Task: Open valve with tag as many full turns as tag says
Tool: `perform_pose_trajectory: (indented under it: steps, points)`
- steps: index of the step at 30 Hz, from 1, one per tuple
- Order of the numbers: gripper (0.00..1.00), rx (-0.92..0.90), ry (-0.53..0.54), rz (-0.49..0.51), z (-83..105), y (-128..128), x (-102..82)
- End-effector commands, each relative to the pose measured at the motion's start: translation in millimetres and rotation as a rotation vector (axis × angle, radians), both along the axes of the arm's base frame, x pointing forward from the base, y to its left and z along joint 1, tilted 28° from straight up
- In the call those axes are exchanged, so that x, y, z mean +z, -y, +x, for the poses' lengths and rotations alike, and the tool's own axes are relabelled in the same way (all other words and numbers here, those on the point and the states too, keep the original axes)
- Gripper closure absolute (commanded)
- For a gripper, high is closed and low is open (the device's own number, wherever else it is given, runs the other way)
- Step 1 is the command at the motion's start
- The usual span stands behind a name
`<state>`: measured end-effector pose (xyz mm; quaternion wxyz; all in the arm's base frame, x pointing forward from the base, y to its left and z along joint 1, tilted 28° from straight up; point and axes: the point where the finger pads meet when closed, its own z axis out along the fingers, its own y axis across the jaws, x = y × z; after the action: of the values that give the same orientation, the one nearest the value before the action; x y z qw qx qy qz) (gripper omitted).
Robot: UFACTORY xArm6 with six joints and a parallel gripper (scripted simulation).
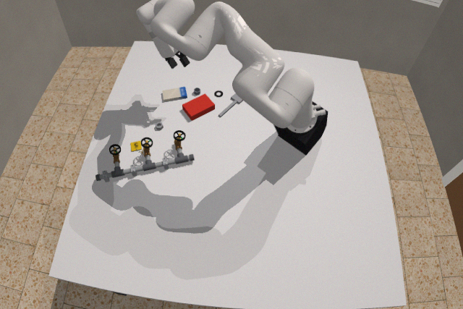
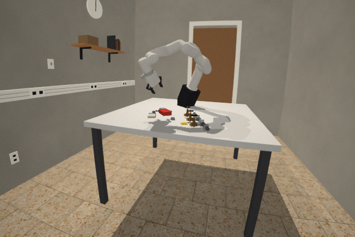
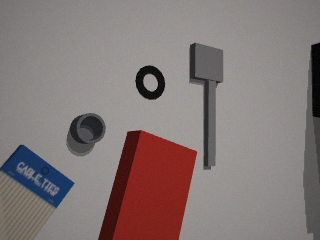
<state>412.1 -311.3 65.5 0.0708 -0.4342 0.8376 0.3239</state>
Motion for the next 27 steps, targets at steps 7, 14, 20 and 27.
perform_pose_trajectory:
  steps: [7, 14, 20, 27]
  points:
    - [0.0, 0.3, 0.32, -0.057, 53.5, -32.5, 19.3]
    - [0.0, 0.499, 0.497, -0.091, 82.5, -56.5, 31.8]
    - [0.0, 0.656, 0.628, -0.12, 103.1, -76.4, 42.5]
    - [0.0, 0.871, 0.793, -0.165, 127.6, -104.3, 57.8]
